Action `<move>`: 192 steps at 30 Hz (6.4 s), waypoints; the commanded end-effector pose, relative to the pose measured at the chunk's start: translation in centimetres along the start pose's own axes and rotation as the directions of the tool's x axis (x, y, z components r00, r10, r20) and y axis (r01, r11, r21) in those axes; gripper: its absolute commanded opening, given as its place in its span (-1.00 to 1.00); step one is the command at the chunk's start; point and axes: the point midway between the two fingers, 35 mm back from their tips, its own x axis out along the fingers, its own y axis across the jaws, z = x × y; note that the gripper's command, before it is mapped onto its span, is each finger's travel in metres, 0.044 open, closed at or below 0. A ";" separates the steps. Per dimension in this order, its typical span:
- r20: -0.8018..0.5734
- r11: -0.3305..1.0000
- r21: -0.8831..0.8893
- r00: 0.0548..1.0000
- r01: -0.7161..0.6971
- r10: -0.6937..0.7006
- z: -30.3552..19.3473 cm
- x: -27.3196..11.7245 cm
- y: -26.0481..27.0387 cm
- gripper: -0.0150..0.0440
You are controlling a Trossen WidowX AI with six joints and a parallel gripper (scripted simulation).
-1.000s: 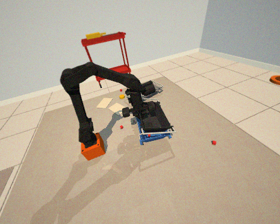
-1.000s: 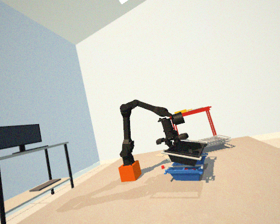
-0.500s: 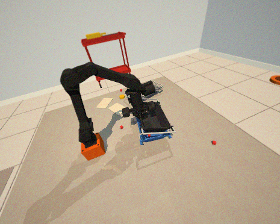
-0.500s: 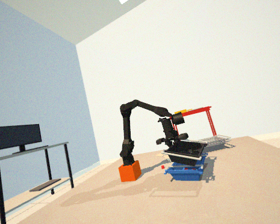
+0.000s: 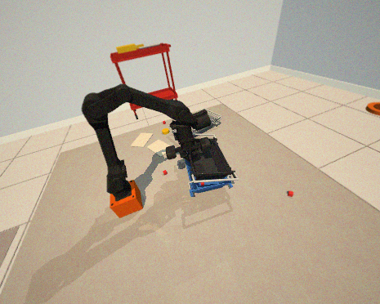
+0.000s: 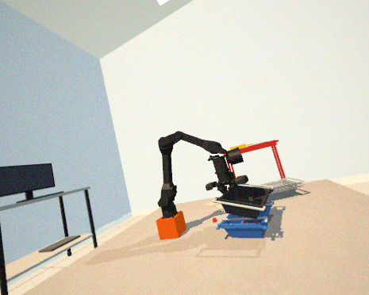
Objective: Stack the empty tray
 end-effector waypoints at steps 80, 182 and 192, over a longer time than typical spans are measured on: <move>0.000 1.000 0.000 1.000 0.002 -0.002 0.0 0.7 0.3 -0.49; 0.003 1.000 0.000 1.000 -0.031 0.031 0.0 2.7 1.6 -0.49; 0.003 1.000 0.000 1.000 -0.031 0.031 0.0 2.7 1.6 -0.49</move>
